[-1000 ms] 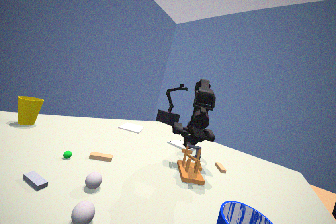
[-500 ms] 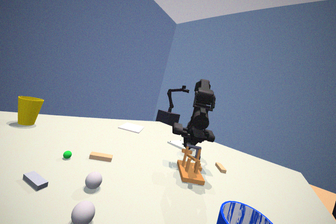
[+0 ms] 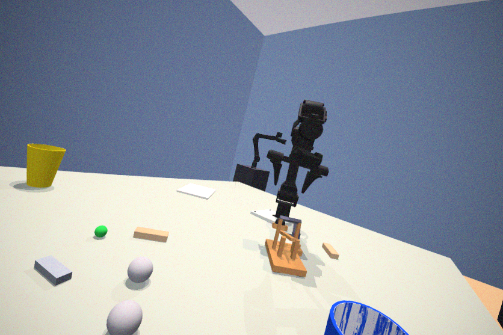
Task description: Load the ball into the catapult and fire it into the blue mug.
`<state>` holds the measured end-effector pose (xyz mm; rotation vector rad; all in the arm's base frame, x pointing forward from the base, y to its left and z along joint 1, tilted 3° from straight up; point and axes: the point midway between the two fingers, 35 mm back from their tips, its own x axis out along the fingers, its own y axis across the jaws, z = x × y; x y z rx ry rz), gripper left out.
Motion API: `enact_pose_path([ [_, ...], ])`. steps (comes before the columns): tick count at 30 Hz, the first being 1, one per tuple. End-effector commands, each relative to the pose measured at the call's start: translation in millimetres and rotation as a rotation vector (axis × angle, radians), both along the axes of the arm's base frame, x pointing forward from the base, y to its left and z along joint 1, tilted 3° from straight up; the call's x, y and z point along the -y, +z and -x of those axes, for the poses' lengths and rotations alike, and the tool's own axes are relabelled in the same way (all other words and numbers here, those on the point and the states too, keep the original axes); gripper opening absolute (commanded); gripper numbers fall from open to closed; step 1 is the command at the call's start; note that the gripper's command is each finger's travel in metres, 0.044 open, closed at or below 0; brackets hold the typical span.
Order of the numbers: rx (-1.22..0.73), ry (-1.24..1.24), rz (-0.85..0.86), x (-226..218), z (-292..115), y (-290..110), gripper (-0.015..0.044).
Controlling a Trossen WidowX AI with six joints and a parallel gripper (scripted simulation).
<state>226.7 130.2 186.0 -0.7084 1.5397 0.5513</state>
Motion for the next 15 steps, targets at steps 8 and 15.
enact_pose_path([
  [8,0.174,-0.079,-0.154,-58,-60,4,0.0440],
  [15,0.329,-0.145,-0.332,-114,-110,22,0.0440],
])
